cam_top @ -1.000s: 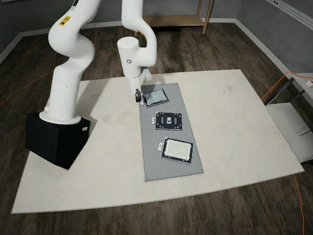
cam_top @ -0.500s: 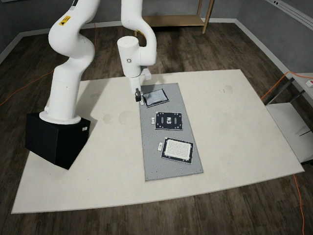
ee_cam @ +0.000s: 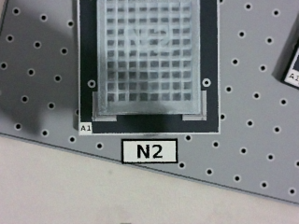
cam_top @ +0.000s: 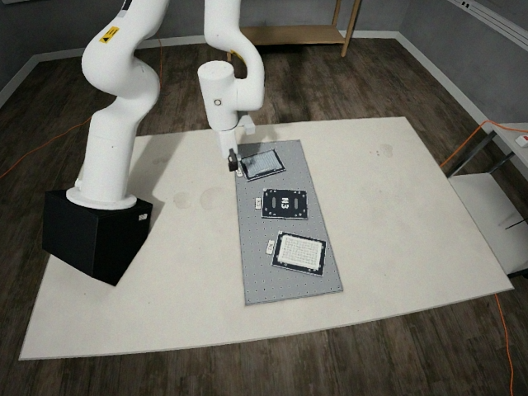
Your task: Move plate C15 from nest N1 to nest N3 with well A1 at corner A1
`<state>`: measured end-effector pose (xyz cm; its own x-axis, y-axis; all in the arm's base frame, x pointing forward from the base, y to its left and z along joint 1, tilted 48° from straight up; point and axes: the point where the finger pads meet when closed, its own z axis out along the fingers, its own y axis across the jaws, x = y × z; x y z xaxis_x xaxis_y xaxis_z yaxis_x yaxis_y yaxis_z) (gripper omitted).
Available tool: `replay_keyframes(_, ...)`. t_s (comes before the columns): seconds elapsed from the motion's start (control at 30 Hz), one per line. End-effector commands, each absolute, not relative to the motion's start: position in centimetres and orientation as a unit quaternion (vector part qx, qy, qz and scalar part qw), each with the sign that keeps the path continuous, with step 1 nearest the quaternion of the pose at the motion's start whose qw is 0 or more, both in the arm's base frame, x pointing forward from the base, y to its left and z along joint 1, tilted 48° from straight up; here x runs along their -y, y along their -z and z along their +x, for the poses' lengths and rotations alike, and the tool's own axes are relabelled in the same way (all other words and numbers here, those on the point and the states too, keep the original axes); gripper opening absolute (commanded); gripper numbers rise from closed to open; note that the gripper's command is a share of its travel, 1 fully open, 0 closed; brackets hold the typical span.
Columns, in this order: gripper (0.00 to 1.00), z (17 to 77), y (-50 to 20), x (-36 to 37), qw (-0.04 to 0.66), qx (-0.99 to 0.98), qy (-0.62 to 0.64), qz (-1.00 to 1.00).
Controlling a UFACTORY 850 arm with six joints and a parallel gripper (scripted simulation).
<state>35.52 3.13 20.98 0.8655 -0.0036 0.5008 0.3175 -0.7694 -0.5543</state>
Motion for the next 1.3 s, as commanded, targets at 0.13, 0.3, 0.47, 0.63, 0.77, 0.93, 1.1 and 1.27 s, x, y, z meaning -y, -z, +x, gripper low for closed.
replay_keyframes(0.13, 1.0, 35.6, -21.0, -3.1, 0.328, 0.086, 0.245, -0.908)
replay_keyframes(0.3, 1.0, 35.6, -21.0, -3.1, 0.328, 0.086, 0.245, -0.908)
replay_keyframes(0.47, 1.0, 35.8, -20.8, -2.7, 0.332, 0.071, 0.24, -0.91)
replay_keyframes(0.63, 1.0, 37.3, -19.9, -0.9, 0.351, -0.005, 0.211, -0.912)
replay_keyframes(0.77, 1.0, 37.8, -19.5, -0.2, 0.358, -0.035, 0.199, -0.912)
replay_keyframes(0.93, 1.0, 39.3, -18.6, 1.7, 0.373, -0.111, 0.169, -0.906)
replay_keyframes(1.1, 1.0, 40.7, -17.7, 3.5, 0.386, -0.186, 0.137, -0.893)
replay_keyframes(1.27, 1.0, 42.1, -16.7, 5.3, 0.386, -0.186, 0.137, -0.893)
